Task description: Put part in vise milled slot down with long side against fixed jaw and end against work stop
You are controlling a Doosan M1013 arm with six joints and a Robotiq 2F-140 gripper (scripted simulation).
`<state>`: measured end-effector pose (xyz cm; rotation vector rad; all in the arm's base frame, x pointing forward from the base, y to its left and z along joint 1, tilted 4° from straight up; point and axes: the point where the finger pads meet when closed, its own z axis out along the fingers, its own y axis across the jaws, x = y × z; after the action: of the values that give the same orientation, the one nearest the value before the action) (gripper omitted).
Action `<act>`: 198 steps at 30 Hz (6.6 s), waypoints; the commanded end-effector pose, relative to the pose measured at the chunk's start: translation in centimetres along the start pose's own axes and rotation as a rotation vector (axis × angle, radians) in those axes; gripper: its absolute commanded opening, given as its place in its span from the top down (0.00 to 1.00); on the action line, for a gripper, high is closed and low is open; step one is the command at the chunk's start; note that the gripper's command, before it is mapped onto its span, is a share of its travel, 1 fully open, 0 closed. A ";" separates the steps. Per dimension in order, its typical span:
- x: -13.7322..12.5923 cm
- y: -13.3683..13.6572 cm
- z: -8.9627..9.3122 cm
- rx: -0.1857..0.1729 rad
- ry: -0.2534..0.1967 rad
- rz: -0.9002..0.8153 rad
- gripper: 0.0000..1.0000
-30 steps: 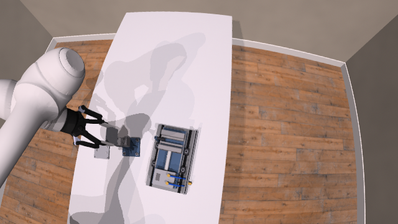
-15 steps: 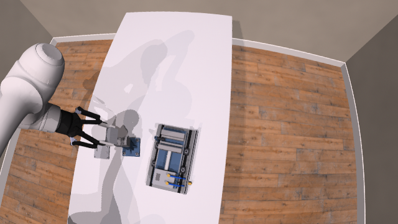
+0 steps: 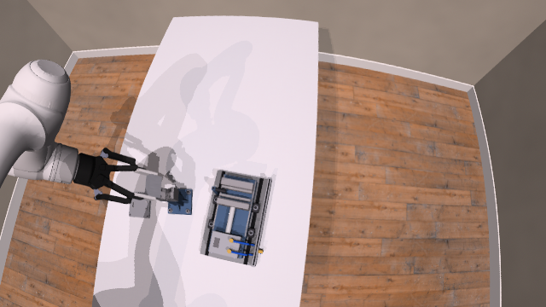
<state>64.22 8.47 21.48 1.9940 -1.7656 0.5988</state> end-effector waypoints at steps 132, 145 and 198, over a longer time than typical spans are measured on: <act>-2.6 0.0 3.0 0.000 0.115 0.000 1.00; -3.4 0.0 4.0 0.000 0.115 0.000 1.00; -5.0 0.0 6.0 0.000 0.115 0.000 1.00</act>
<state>63.97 9.20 13.73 1.9193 -1.6978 0.6985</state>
